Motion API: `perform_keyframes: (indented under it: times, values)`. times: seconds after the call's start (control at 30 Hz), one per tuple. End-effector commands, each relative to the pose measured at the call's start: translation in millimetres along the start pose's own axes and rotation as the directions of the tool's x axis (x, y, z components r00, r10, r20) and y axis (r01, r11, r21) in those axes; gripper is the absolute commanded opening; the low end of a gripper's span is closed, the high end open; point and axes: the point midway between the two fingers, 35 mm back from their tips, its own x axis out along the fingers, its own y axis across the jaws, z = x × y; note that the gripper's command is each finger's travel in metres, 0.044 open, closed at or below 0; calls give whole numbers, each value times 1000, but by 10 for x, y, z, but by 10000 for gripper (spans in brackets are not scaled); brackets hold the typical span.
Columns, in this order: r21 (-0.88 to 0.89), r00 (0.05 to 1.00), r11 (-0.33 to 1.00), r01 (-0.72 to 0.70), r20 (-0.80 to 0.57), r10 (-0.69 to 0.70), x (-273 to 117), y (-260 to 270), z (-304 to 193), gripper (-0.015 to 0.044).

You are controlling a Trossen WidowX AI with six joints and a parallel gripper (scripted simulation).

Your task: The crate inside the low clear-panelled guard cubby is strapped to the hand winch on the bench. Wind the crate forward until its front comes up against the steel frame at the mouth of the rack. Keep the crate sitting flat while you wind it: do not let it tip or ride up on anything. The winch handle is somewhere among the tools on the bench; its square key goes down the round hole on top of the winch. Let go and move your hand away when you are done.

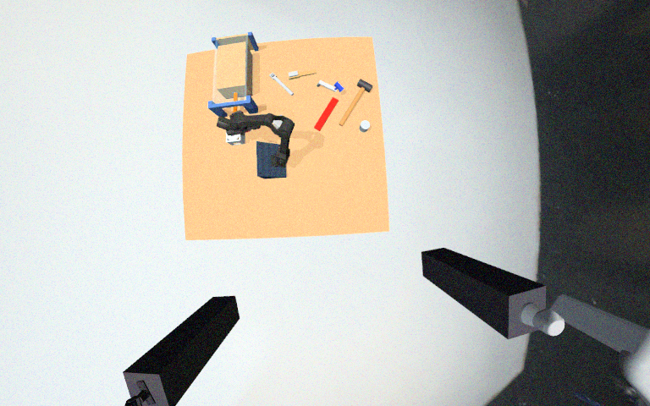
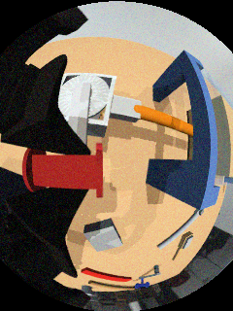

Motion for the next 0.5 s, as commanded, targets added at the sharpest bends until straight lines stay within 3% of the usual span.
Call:
perform_keyframes:
  times: [0.0, 0.47]
  values:
    - [12, 1000, 1000, 5, 6, -5, 61, 13, 96, 0]
    - [13, 1000, 1000, 6, 7, -6, 150, 66, 294, 0]
